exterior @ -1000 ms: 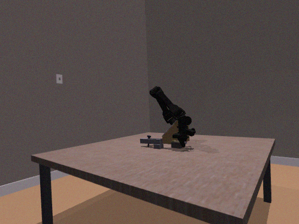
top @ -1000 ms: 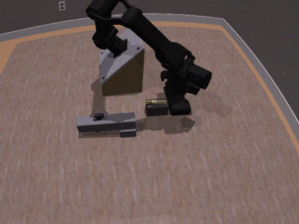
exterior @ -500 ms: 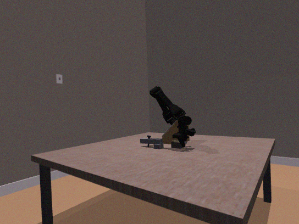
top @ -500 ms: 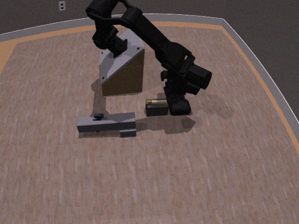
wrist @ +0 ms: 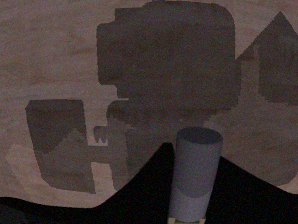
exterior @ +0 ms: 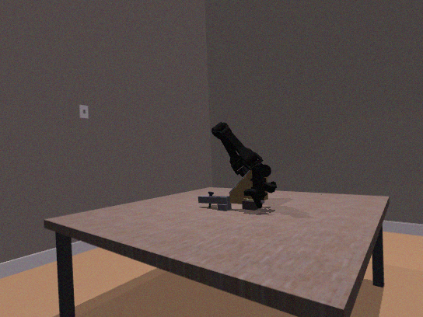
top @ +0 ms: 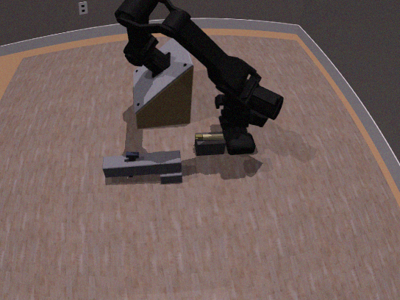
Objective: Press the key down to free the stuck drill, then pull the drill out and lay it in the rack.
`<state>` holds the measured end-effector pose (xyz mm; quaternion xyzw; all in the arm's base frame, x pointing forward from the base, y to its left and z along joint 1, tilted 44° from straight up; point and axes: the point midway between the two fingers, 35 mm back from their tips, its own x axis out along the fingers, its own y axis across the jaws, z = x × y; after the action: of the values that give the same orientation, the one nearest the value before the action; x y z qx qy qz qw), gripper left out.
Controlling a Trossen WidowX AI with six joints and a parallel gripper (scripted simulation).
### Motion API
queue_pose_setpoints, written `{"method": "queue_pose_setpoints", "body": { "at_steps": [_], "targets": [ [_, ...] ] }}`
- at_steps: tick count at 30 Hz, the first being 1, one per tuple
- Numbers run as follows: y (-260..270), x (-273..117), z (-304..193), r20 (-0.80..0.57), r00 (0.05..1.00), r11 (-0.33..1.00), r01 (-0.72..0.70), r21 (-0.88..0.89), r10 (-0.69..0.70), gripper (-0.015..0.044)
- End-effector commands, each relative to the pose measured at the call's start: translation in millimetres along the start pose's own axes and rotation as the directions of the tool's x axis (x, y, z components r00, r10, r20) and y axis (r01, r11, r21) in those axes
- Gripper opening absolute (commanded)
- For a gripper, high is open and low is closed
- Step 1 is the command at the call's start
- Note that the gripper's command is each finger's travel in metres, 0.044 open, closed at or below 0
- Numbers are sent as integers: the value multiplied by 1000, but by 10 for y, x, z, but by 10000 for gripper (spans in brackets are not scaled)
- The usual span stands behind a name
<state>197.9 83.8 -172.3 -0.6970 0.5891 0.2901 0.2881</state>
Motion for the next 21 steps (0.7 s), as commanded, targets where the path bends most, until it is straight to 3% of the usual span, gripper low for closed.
{"method": "queue_pose_setpoints", "body": {
  "at_steps": [1, 9, 21],
  "targets": [
    [-9, 46, -67, -19, 1000, 1000, -6, 5, 6, 0],
    [-9, 46, -67, -19, 1000, 1000, -6, 5, 6, 0],
    [0, 0, 0, 0, 1000, 1000, 0, 0, 0, 315]
  ]
}}
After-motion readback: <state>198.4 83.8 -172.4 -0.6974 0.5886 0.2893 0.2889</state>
